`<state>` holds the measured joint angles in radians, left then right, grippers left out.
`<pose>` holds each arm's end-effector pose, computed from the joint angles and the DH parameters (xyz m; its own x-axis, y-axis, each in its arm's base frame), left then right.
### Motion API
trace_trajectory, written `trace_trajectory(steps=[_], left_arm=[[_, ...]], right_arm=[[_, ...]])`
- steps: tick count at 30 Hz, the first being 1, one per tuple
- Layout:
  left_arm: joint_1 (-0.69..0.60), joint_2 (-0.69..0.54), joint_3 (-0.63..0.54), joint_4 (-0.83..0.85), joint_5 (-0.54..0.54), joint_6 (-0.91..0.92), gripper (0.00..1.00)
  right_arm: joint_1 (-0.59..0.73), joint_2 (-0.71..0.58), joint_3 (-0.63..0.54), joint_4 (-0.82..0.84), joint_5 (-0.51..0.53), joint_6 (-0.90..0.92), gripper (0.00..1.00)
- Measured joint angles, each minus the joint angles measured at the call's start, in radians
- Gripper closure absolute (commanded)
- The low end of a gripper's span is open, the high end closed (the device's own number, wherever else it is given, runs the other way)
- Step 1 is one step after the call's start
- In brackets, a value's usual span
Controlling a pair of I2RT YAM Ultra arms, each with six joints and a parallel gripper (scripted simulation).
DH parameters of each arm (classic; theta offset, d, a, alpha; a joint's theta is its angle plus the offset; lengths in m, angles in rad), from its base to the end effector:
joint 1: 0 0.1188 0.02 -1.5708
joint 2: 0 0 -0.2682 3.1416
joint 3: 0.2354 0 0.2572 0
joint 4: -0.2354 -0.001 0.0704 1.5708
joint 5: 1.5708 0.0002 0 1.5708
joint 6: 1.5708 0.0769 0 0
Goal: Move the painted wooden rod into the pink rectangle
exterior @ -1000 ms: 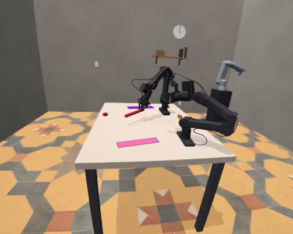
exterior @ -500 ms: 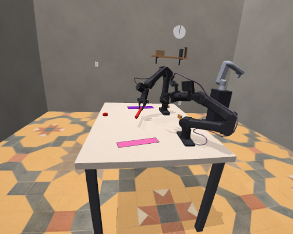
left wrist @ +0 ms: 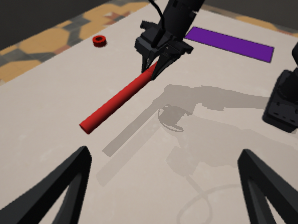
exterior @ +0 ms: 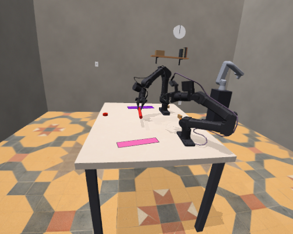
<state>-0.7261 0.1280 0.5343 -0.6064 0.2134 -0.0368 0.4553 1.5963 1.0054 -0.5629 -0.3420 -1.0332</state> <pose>0.0666 -0.0796 0.2779 -0.1781 0.1101 -0.9778 0.7981 0.5974 -0.0781 0.2807 0.1672 0.1667 0.0401 -0.8813 -0.4708 -0.9799 0.0574 -0.1909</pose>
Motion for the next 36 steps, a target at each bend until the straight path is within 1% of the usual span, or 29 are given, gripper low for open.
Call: trace_trajectory(steps=[8, 11, 12, 16, 22, 27, 36], left_arm=[[0.000, 0.000, 0.000, 0.000, 0.000, 0.000, 0.00], [0.000, 0.000, 0.000, -0.002, 0.001, 0.003, 0.34], [0.000, 0.000, 0.000, -0.005, 0.001, 0.010, 0.43], [0.000, 0.019, 0.008, -0.030, 0.002, 0.065, 0.43], [0.009, 0.183, 0.078, -0.079, 0.006, 0.201, 0.43], [0.072, 0.415, 0.204, -0.122, 0.031, 0.364, 0.43], [0.214, 0.836, 0.421, -0.199, 0.127, 0.665, 0.43]], right_arm=[[0.001, 0.000, 0.011, -0.024, -0.005, -0.013, 0.81], [0.005, 0.000, 0.029, -0.032, -0.005, -0.013, 0.81], [0.006, 0.000, 0.032, -0.032, -0.005, -0.013, 0.81], [0.006, 0.000, 0.034, -0.036, -0.005, -0.013, 0.81], [0.006, 0.000, 0.034, -0.036, -0.005, -0.013, 0.81], [0.006, 0.000, 0.034, -0.036, -0.005, -0.013, 0.81], [0.006, 0.000, 0.034, -0.036, -0.005, -0.013, 0.81]])
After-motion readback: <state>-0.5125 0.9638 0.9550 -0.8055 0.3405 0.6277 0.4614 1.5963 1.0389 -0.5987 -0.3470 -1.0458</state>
